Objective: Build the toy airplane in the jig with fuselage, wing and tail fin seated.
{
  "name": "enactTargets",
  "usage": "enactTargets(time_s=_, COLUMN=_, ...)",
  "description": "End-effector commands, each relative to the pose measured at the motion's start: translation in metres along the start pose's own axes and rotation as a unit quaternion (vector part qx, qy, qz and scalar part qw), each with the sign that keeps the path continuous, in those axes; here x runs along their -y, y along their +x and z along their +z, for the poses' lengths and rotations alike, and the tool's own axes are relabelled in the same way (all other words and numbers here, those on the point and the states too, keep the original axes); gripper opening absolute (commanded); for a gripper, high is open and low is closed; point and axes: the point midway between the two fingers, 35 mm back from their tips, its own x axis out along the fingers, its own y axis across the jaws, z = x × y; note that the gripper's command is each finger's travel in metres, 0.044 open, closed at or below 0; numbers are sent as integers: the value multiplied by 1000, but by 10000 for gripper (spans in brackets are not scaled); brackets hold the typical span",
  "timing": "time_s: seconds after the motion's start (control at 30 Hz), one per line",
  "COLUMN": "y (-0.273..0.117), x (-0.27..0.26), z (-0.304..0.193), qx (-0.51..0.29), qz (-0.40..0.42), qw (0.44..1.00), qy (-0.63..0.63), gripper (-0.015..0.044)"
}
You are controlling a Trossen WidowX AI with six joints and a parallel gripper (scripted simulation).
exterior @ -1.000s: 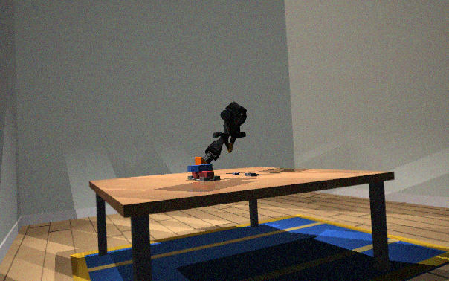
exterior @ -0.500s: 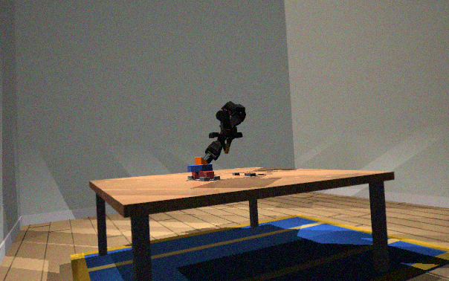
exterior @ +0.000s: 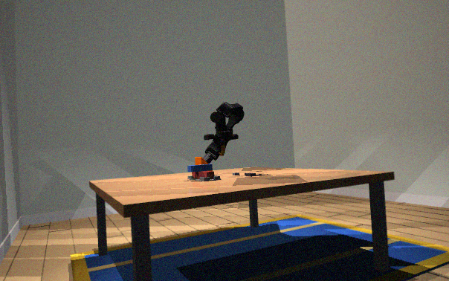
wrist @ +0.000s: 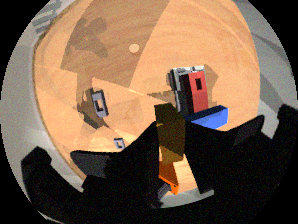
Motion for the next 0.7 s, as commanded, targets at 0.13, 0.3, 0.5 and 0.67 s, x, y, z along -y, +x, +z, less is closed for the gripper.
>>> enactTargets(time_s=0.13, y=6, x=25, z=11, qx=0, qz=-1, qw=1000, qy=-13, gripper=0)
enactTargets(time_s=0.3, y=12, x=39, z=16, qx=-2, qz=0, qw=1000, qy=-19, gripper=0)
enactTargets(time_s=0.5, y=20, x=55, z=21, qx=-3, qz=3, qw=1000, qy=-26, gripper=0)
enactTargets(time_s=0.67, y=26, x=70, z=24, qx=-5, qz=4, qw=999, qy=-32, gripper=0)
